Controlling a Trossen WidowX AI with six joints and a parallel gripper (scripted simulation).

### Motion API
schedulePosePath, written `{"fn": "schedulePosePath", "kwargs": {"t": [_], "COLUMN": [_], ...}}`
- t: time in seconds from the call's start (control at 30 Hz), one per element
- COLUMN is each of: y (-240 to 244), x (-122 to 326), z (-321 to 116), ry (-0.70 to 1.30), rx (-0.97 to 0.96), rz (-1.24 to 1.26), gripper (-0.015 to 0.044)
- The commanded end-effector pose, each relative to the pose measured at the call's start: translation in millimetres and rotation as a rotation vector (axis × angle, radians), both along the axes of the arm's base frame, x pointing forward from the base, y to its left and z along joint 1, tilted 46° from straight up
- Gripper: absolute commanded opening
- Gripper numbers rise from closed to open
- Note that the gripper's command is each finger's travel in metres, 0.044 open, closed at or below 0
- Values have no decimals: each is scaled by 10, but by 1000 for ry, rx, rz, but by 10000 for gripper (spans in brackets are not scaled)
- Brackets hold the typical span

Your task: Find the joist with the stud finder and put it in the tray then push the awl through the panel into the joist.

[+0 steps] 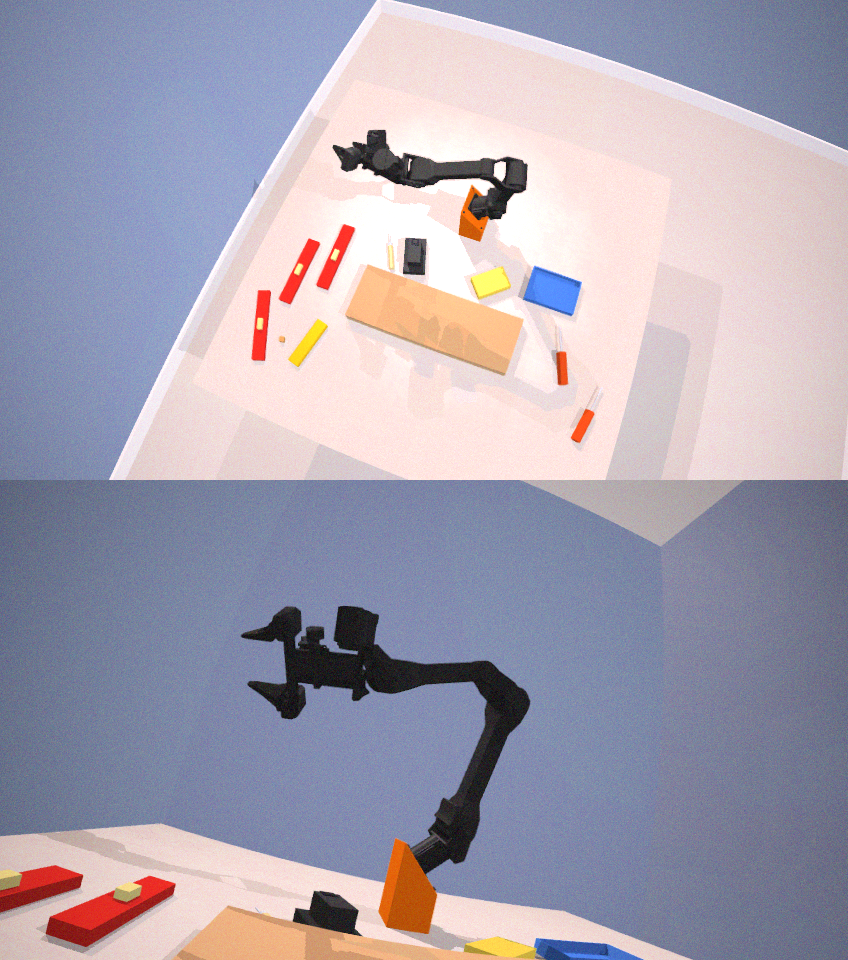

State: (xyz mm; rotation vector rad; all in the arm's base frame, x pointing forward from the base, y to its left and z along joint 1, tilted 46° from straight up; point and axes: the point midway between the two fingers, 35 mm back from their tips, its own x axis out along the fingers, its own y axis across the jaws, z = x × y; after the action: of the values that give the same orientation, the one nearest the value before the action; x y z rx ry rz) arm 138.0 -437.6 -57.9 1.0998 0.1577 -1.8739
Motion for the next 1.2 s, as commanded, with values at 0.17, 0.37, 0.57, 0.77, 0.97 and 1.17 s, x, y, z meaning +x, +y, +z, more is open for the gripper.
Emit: {"fn": "schedulePosePath", "kwargs": {"t": [0.17, 0.37, 0.57, 0.77, 0.97, 1.17], "y": [1236, 2093, 2928, 3558, 3567, 3568], "x": [630, 751, 723, 637, 635, 635], "z": [-651, -786, -709, -491, -487, -486], "ry": [-129, -112, -13, 135, 138, 138], "rx": [501, 806, 1079, 1255, 1257, 1257], "rz": [12, -92, -279, -499, -503, -503], "gripper": [440, 440, 440, 440, 440, 440]}}
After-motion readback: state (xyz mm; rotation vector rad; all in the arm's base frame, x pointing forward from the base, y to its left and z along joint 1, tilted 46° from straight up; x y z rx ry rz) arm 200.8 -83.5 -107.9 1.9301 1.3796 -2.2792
